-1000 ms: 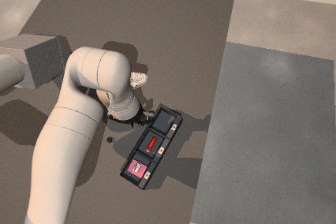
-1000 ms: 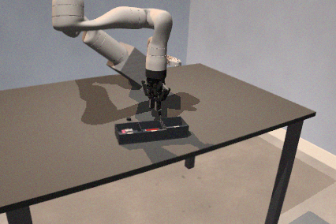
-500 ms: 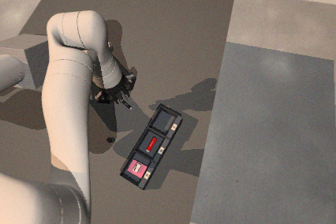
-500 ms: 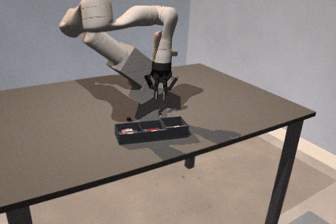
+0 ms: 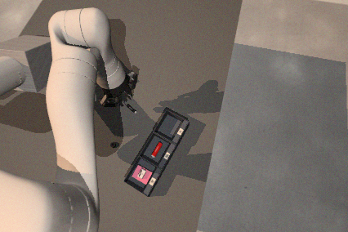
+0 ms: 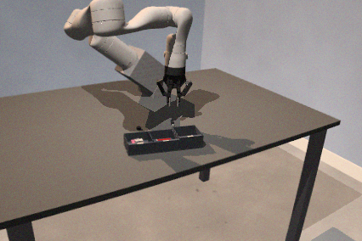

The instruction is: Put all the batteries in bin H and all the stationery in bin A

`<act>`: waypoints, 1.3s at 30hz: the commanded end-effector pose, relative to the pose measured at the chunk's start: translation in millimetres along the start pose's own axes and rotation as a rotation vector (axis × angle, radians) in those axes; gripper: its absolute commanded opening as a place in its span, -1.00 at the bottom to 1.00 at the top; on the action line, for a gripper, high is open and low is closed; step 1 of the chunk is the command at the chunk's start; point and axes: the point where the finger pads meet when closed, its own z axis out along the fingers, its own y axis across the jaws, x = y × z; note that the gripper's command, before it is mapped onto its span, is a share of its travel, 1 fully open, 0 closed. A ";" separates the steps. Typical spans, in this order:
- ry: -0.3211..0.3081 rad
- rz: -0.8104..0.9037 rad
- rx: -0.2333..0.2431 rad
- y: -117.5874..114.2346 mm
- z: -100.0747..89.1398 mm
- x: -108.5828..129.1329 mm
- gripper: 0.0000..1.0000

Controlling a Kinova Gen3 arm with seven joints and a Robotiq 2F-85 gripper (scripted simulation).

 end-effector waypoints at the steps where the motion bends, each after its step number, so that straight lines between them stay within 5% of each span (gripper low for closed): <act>1: -0.001 0.000 -0.001 0.4 -0.6 -0.3 -0.52; 22: -0.001 0.000 -0.001 0.3 -0.6 -0.9 -0.52; 39: -0.001 0.000 -0.001 -1.6 57.6 1.4 -0.52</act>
